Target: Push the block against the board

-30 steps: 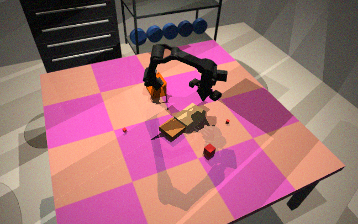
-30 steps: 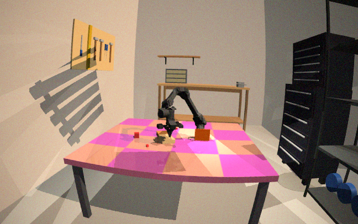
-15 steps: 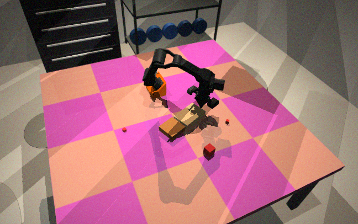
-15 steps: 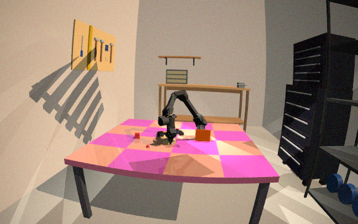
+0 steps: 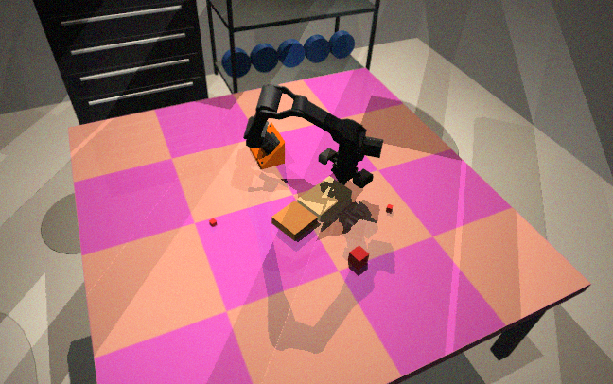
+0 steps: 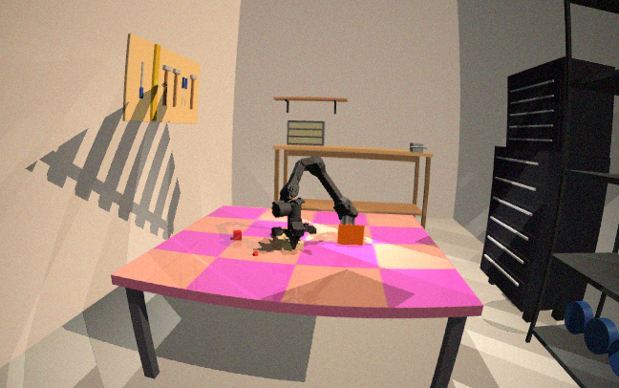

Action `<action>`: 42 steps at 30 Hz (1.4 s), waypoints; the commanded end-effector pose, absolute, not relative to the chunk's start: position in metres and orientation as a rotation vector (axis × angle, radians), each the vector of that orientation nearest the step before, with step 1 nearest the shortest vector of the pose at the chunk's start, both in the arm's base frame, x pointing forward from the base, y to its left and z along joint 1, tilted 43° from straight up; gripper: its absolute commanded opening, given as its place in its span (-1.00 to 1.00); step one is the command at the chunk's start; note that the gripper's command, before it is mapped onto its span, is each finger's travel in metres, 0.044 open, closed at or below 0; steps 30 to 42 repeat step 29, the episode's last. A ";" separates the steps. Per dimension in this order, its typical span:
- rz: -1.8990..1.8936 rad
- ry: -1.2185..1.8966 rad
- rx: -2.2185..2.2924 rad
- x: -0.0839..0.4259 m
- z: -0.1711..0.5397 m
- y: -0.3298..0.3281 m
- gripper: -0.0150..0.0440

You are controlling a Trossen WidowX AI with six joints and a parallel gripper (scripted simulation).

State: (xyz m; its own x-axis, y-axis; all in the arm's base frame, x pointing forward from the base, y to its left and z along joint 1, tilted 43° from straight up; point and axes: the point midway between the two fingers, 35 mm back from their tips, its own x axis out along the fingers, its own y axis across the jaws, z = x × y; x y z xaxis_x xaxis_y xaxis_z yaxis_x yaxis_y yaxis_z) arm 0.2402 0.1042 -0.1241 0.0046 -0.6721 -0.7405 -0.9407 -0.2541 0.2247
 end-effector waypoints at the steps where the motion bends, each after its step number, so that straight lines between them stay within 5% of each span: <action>1: 1.116 1.662 -1.962 0.241 -0.122 0.102 -0.49; 42: 1.117 1.661 -1.961 0.245 -0.119 0.099 -0.49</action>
